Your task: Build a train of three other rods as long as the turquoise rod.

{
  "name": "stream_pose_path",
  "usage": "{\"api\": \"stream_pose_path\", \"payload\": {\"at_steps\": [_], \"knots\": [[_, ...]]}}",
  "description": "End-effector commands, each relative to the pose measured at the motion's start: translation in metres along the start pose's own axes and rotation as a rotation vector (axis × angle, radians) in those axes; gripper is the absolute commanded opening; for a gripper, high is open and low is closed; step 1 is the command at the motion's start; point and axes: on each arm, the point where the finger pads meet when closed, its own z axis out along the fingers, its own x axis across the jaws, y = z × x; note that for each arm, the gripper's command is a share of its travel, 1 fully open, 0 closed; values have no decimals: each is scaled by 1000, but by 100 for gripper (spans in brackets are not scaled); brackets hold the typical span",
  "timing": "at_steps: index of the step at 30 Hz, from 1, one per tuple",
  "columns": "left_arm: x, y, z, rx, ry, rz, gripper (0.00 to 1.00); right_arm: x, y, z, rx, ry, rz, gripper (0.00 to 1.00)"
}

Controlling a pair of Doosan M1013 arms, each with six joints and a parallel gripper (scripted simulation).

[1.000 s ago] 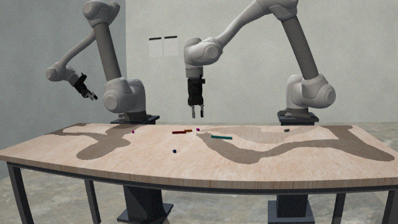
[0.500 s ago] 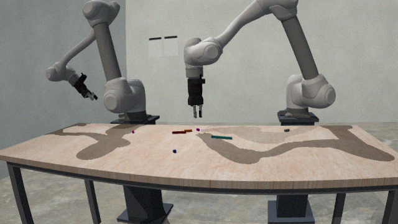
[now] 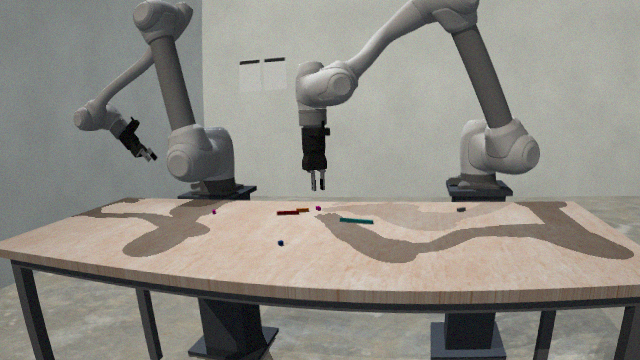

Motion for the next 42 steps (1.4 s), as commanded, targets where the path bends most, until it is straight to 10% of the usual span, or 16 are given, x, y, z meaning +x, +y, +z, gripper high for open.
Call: {"api": "stream_pose_path", "payload": {"at_steps": [1, 42], "knots": [[1, 0, 0, 1, 2, -2, 54, 0, 0, 0, -1, 0, 0, 100], [0, 2, 47, 1, 2, -3, 54, 0, 0, 0, -1, 0, 0, 100]]}}
